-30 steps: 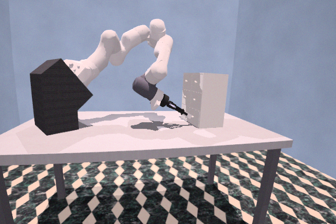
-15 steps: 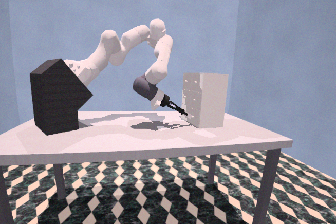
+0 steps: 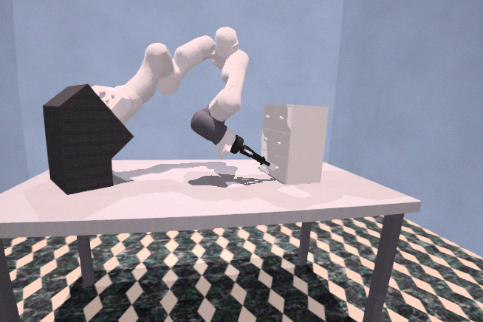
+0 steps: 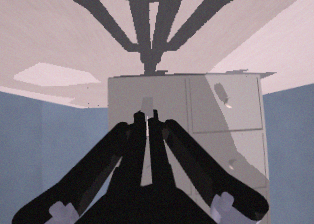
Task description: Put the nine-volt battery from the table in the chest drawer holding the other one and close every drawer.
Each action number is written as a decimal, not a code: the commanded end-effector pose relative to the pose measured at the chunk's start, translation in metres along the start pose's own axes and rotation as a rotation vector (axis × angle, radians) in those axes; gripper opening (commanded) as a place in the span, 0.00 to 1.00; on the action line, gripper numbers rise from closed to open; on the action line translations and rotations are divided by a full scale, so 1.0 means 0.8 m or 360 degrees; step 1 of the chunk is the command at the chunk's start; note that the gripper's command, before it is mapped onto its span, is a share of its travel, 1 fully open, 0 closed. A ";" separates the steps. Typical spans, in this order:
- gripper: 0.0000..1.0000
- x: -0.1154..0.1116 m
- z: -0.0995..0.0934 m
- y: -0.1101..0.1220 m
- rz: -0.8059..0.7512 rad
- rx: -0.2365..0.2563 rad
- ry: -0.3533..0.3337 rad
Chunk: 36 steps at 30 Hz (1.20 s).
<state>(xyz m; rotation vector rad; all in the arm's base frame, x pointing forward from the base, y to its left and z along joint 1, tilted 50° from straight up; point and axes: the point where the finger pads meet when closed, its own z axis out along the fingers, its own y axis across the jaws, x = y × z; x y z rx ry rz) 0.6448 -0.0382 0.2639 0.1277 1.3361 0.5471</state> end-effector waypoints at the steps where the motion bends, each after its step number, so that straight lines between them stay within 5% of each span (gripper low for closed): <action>1: 0.00 0.001 0.002 0.000 0.0008 0.0002 0.0006; 36: 0.00 0.005 -0.004 0.000 0.0008 0.0002 0.0006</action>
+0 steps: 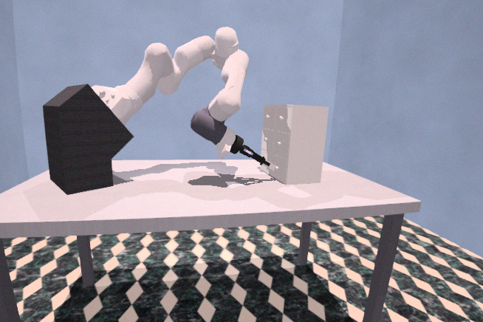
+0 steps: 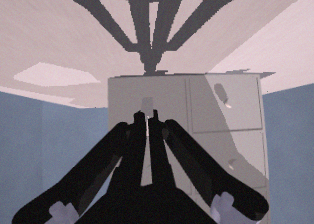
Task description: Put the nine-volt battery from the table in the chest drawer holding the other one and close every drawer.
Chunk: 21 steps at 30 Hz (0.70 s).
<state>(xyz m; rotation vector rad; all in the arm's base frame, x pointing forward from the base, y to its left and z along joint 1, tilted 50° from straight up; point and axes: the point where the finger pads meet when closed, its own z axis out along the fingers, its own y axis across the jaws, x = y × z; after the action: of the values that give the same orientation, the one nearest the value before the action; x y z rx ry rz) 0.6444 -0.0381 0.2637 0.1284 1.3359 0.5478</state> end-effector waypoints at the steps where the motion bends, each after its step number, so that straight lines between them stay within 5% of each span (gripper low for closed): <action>1: 0.00 0.007 -0.008 0.000 0.0007 0.0001 0.0007; 13: 0.00 0.032 -0.051 0.000 0.0007 0.0001 0.0007; 21: 0.00 0.019 -0.072 0.000 0.0007 0.0001 0.0007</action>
<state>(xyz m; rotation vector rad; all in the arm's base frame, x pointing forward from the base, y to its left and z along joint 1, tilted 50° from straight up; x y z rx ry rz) 0.6020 -0.0381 0.2296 0.1431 1.3516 0.5613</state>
